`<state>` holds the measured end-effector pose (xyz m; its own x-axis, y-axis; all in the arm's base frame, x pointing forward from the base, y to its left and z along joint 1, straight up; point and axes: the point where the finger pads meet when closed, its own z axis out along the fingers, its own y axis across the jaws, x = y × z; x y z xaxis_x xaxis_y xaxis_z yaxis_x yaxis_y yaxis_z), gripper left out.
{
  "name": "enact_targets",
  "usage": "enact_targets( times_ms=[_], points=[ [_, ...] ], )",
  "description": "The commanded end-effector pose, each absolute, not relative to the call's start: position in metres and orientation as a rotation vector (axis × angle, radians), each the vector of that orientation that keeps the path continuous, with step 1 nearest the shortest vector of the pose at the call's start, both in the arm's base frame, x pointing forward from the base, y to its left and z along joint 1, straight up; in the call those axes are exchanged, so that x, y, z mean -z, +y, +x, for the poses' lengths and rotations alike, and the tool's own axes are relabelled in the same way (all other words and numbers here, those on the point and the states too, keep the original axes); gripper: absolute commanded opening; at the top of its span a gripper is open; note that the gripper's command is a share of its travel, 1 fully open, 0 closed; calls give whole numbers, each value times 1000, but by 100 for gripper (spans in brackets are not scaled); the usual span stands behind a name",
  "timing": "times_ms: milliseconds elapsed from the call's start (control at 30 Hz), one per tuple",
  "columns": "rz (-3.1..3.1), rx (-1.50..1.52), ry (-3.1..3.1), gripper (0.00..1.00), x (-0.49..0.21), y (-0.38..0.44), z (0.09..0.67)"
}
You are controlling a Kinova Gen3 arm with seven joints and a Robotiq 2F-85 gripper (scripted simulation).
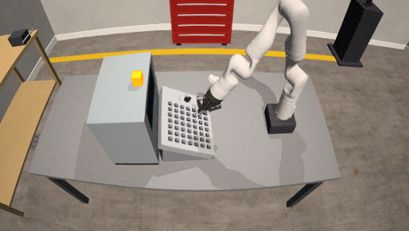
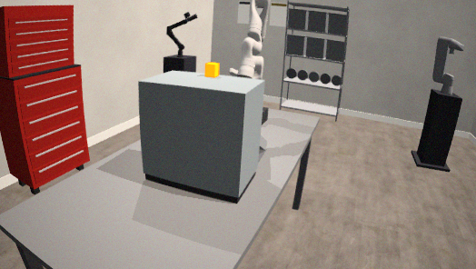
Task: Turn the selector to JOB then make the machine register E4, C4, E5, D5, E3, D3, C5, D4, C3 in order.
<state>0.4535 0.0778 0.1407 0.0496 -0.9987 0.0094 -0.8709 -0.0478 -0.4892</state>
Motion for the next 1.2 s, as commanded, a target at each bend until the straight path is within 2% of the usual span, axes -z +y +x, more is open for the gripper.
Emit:
enact_targets(
  times_ms=[0, 433, 1167],
  points=[
    [-1982, 495, 1882, 10, -138, 79, 453],
    [-1978, 497, 1874, 10, -81, 82, 489],
    [-1979, 497, 1874, 10, -65, 83, 498]
  ],
)
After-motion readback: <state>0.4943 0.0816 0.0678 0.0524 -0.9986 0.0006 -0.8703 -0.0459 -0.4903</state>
